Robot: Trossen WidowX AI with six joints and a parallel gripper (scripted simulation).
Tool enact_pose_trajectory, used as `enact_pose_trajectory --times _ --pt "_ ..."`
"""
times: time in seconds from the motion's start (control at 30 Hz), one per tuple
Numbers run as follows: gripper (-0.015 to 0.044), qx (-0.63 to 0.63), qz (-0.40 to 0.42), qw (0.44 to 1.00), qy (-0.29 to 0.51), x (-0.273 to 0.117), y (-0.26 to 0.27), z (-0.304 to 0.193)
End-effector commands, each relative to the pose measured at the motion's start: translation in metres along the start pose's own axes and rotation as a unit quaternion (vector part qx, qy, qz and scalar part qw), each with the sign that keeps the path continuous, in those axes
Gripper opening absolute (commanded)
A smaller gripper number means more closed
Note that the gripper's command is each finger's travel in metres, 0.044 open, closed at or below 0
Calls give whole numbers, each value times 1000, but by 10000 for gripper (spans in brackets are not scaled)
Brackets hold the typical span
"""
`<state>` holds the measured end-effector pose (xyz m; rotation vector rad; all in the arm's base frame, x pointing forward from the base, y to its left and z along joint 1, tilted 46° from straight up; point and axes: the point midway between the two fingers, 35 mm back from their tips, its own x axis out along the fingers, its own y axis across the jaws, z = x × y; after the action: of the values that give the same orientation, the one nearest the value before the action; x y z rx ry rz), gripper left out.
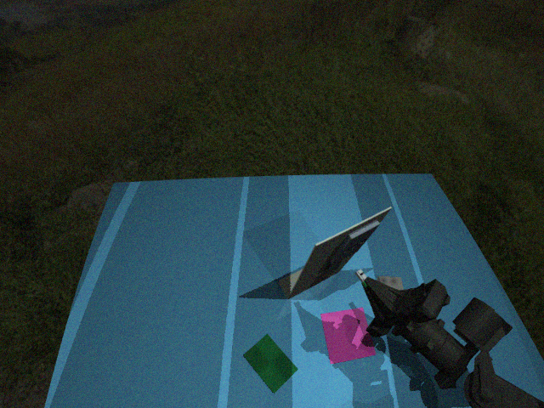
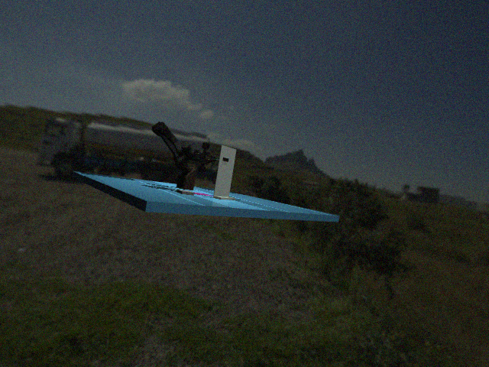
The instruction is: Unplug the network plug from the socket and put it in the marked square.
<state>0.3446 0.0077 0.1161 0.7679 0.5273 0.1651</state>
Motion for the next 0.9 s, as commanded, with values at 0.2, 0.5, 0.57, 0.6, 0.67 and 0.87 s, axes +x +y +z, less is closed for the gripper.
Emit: enact_pose_trajectory --times 0.2,0.5,0.57,0.6,0.67,0.87 --pt "0 -3 2 1000 0 -5 1 -1" --pt "0 -3 2 1000 0 -9 1 -3" --pt "0 -3 2 1000 0 -10 1 -3" --pt "0 0 0 1000 0 -8 0 -3" --pt "0 0 0 1000 0 -9 4 -3" --pt "0 -1 0 1000 1 -14 22 -3"
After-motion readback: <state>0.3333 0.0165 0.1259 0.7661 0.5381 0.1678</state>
